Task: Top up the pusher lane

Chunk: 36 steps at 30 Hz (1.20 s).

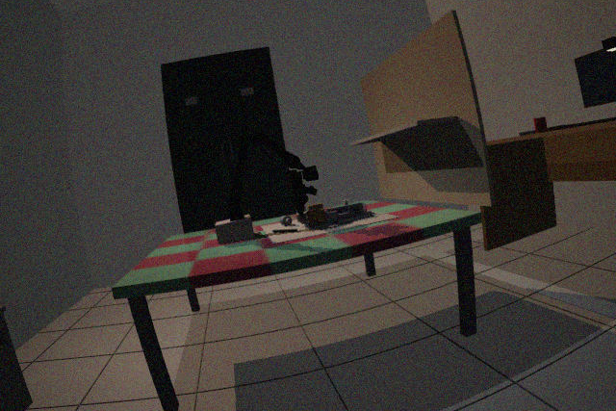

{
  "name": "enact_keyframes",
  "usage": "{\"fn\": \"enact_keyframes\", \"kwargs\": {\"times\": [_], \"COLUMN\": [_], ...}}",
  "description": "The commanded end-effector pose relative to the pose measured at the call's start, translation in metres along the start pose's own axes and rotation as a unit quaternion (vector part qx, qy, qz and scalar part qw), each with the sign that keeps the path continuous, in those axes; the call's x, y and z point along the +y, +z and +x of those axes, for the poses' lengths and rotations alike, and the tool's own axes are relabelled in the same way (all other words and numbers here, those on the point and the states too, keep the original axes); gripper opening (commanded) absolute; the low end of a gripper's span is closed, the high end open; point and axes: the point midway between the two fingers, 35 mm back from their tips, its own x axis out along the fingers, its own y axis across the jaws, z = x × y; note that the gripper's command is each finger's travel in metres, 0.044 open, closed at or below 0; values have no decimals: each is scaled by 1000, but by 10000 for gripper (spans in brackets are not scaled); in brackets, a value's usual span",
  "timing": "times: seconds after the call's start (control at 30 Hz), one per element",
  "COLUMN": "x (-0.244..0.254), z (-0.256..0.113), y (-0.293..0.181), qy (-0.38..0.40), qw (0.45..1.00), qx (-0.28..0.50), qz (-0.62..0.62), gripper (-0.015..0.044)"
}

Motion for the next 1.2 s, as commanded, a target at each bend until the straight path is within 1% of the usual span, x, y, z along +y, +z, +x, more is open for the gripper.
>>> {"fn": "enact_keyframes", "kwargs": {"times": [0.0, 1.17], "x": [-1, 0], "z": [-3, -4], "y": [10, 23], "qy": [-2, -2], "qw": [1000, 1000], "qx": [-13, -14], "qz": [-2, -2], "gripper": [0, 0]}}
